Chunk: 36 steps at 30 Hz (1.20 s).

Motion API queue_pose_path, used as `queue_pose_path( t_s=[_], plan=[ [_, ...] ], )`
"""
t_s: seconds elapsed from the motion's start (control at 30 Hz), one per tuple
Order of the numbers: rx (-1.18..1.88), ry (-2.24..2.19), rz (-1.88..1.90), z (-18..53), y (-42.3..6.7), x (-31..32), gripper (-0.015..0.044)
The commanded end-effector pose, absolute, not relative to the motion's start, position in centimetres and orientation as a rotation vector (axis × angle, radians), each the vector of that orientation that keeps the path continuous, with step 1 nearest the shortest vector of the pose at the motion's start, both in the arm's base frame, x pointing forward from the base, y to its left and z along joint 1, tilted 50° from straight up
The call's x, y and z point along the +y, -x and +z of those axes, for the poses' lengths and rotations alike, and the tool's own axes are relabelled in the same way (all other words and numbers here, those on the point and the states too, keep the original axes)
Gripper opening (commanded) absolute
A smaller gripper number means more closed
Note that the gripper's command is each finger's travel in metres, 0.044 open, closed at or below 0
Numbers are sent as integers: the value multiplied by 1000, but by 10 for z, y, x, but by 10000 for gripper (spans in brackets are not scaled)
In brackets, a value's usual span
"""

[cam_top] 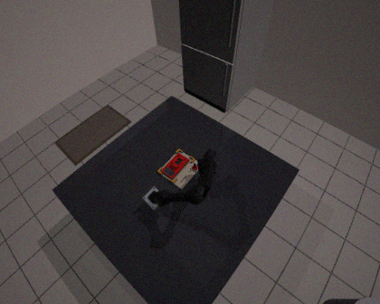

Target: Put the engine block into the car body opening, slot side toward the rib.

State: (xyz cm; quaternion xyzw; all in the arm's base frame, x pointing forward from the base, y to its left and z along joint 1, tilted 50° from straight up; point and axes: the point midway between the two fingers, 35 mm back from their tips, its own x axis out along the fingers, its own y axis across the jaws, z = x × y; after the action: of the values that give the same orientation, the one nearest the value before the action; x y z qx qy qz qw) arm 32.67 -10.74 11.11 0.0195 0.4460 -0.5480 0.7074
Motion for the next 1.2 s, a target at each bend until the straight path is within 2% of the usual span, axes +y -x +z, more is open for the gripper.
queue_pose_path(
  t_s=[0.0,1.17],
  plan=[
    [986,-49,-1210,120,-330,-98,0],
    [996,-13,-1173,186,-325,-25,0]
  ],
)
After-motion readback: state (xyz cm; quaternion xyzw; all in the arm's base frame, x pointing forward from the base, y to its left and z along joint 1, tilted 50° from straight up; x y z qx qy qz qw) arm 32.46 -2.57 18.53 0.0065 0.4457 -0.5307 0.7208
